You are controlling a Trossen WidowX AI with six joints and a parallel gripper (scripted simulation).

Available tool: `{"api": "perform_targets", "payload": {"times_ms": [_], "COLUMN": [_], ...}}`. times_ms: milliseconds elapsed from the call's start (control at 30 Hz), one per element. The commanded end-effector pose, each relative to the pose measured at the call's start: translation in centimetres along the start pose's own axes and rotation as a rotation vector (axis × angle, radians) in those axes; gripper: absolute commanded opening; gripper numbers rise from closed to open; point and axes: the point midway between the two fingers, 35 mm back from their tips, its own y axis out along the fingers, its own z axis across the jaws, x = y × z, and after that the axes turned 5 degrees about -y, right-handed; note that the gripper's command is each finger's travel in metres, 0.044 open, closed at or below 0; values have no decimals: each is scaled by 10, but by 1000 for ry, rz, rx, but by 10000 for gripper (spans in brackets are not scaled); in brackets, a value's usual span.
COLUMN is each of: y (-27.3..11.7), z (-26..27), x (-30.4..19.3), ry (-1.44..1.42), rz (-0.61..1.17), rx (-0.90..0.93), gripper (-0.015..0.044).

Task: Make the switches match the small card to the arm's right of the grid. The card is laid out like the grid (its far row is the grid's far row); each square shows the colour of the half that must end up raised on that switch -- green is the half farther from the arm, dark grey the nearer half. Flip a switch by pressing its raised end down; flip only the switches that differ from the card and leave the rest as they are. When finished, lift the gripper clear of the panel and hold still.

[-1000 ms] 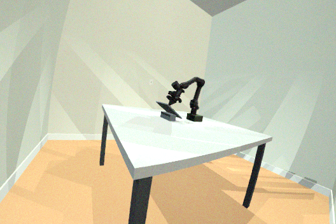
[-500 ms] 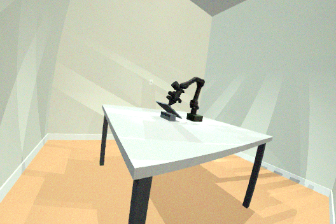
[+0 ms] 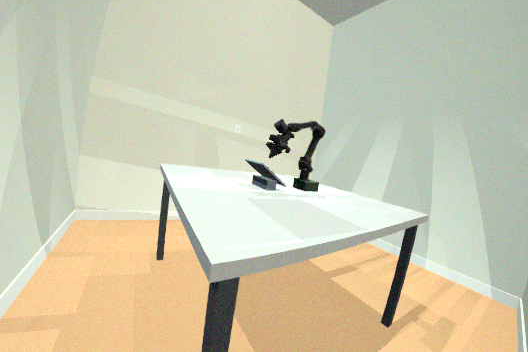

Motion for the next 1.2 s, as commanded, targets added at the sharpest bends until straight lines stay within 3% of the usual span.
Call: {"api": "perform_targets", "payload": {"times_ms": [0,200,300,433,1167], "y": [-5,-5,-2,30,51], "z": [0,-29,-29,-29,-29], "x": [-7,-9,-9,-11,-12], "ry": [5,3,3,3,4], "rz": [29,29,27,2,1], "rx": [1,-1,-1,-4,-4], "gripper": [0,0,0,0,0]}}
